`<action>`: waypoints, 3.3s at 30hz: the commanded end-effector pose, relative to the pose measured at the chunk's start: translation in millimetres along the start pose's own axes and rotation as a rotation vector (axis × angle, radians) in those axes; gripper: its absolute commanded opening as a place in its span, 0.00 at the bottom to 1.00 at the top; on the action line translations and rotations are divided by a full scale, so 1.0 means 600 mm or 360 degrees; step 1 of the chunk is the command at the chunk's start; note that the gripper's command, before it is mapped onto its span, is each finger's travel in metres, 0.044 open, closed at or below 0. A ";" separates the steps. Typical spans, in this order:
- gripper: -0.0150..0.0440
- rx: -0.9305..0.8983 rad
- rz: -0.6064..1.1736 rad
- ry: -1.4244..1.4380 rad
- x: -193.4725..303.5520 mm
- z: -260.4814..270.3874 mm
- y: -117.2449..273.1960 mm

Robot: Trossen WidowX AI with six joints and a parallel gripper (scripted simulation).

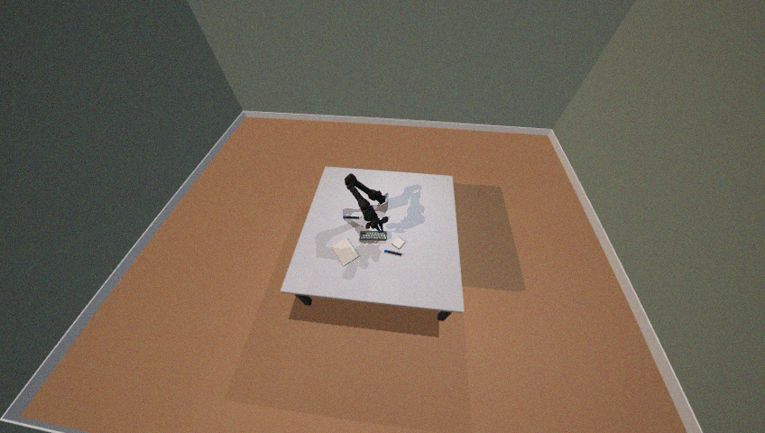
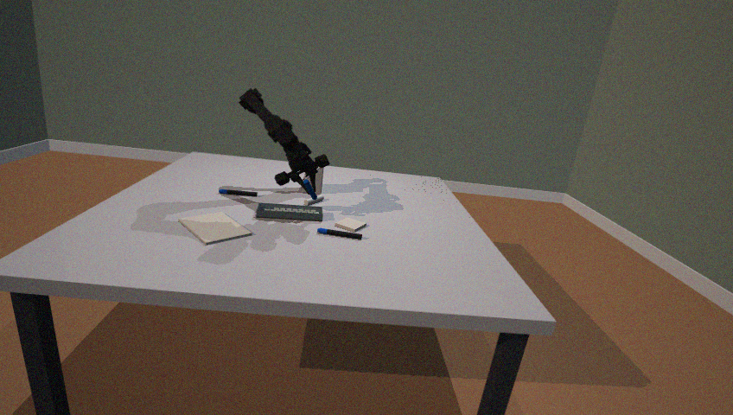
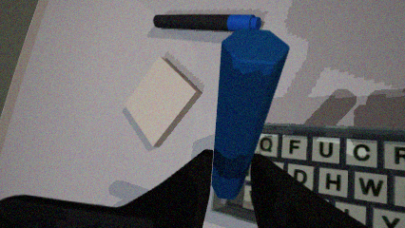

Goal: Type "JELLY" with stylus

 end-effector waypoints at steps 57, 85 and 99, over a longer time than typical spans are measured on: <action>0.25 0.0391 -0.0937 0.0523 -0.003 -0.154 0.072; 0.39 0.0392 -0.0937 0.0523 0.002 -0.161 0.060; 0.39 0.0392 -0.0936 0.0523 0.005 -0.165 0.055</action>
Point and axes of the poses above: the point midway between the two fingers, 35 mm back from their tips, its own y axis back along the fingers, its own z axis across the jaws, x = y × z, the point moved 4 cm from there along y, back along the fingers, and after that the axes turned 14 degrees about -y, right-handed, at the moved point
